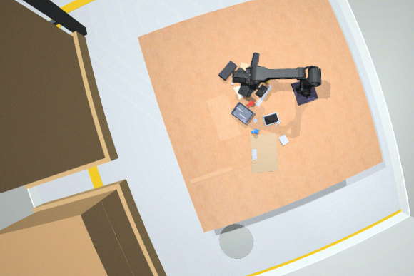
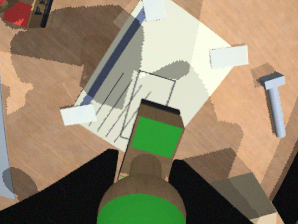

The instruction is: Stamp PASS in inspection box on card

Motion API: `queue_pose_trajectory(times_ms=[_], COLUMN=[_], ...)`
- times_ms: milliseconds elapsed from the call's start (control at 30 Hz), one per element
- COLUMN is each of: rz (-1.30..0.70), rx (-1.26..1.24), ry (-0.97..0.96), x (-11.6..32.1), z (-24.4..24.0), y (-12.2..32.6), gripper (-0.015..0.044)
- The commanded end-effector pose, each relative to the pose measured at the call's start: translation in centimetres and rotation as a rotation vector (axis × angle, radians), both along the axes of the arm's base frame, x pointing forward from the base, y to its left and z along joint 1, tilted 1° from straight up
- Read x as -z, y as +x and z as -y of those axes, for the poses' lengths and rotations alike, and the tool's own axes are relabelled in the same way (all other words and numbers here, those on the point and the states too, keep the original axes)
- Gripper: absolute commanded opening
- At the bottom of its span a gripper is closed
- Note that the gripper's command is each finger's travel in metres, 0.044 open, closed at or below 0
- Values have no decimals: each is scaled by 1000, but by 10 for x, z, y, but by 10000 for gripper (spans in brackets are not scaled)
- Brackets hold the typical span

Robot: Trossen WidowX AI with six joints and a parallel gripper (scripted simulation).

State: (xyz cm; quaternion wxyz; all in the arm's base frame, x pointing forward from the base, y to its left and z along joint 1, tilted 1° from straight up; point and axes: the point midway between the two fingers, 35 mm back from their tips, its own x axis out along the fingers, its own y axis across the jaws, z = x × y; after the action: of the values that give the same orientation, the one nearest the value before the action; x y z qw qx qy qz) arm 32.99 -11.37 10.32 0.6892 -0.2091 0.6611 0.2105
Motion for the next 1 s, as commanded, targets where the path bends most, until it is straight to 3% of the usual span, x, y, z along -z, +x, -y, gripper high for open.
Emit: queue_pose_trajectory(times_ms=[0,967], rz=[1,3], rx=[-4,-4], ry=[5,7], x=[4,23], z=[-1,-1], y=[0,1], gripper=[0,0])
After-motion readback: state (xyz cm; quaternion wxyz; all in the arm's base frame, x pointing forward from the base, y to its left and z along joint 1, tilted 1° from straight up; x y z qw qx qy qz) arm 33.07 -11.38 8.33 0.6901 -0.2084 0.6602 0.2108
